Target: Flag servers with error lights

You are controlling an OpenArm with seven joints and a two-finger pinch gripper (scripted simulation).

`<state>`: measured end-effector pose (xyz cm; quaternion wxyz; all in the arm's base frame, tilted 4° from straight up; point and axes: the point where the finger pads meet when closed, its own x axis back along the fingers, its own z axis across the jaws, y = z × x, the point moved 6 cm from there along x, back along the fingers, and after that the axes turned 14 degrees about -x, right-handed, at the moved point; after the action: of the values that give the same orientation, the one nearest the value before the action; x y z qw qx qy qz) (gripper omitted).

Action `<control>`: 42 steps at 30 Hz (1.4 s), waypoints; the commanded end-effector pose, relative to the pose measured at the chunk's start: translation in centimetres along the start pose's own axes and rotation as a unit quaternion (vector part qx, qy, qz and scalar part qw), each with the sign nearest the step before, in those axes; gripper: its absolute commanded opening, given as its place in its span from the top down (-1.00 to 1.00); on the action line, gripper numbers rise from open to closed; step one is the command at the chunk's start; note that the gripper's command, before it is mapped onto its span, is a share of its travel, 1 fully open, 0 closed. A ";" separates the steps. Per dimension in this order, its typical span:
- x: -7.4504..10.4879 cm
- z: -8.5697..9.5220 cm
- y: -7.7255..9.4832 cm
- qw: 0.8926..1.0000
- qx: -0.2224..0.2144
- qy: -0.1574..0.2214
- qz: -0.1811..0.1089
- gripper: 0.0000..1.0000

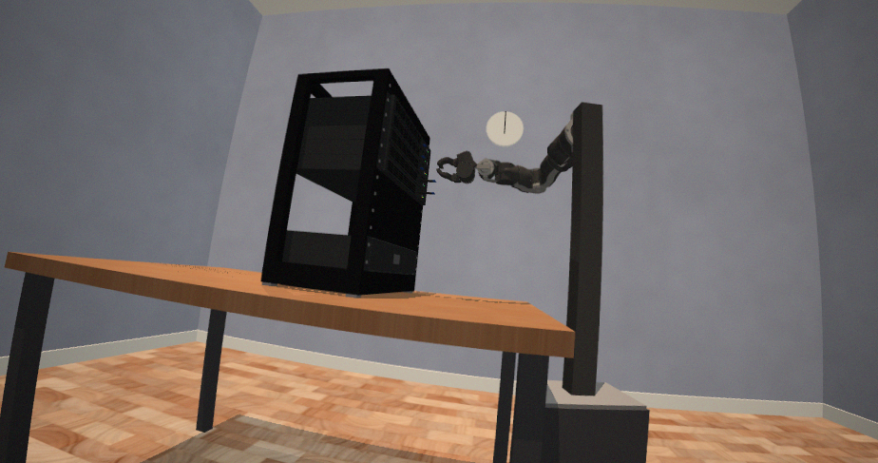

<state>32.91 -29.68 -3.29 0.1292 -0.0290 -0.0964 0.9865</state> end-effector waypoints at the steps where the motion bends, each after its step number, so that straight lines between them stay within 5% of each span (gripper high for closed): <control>1: 0.0 -0.1 -0.1 1.000 0.012 -0.008 0.005 0.80; 16: -5.3 -0.1 -0.2 1.000 0.012 -0.009 0.005 0.80; 42: -5.4 -0.1 -0.4 1.000 0.012 -0.007 0.007 0.80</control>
<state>38.22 -30.83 -3.32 0.1235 -0.0196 -0.0846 0.9885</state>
